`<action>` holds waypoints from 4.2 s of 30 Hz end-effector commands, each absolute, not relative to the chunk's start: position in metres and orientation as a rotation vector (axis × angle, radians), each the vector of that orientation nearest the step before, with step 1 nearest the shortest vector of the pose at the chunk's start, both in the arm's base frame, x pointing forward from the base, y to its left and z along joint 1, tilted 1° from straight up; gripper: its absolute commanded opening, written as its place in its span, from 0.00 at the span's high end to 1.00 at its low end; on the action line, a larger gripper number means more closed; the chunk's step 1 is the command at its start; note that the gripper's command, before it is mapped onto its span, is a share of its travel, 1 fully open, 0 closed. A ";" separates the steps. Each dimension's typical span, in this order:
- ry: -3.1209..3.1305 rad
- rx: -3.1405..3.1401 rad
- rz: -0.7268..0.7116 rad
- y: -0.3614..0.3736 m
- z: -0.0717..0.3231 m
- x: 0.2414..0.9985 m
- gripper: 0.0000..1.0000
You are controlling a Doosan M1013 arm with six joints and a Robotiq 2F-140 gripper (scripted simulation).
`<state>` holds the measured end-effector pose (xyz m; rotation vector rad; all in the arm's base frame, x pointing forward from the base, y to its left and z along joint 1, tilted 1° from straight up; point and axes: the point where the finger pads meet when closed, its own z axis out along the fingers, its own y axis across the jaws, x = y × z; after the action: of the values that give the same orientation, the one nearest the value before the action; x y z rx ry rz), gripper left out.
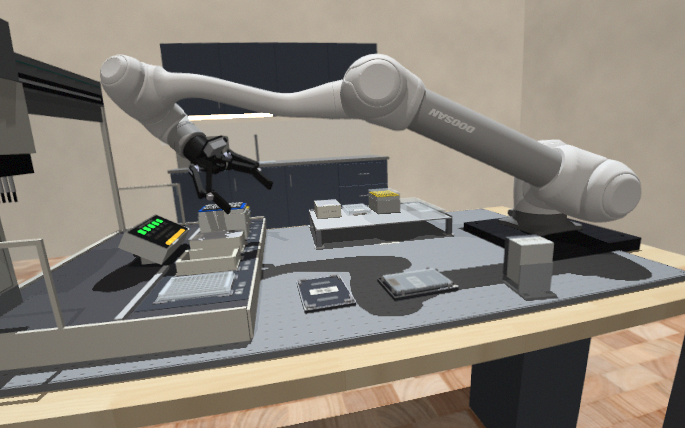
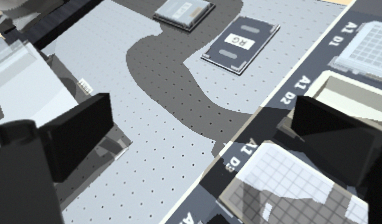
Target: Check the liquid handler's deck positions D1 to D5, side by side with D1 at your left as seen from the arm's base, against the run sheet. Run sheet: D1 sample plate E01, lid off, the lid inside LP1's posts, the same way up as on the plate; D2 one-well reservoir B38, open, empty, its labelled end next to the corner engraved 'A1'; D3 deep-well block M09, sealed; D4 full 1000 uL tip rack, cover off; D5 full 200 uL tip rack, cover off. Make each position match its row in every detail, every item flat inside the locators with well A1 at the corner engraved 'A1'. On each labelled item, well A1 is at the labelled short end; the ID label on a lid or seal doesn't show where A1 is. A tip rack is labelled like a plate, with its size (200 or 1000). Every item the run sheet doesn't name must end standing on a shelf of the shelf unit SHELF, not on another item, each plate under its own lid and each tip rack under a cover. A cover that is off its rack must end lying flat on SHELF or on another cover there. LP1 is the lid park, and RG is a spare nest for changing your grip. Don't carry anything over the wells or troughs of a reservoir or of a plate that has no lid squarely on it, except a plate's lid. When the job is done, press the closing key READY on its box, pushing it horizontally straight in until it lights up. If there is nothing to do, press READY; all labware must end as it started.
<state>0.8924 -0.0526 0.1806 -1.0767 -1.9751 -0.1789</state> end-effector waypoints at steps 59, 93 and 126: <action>-1.546 -1.935 -0.147 -0.049 0.289 0.815 0.21; -1.032 -2.512 -0.109 -0.046 0.289 0.815 0.21; -0.382 -2.952 -0.060 -0.046 0.290 0.815 0.21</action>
<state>0.8159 -0.0456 0.2885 -2.9033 -0.4594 -0.0674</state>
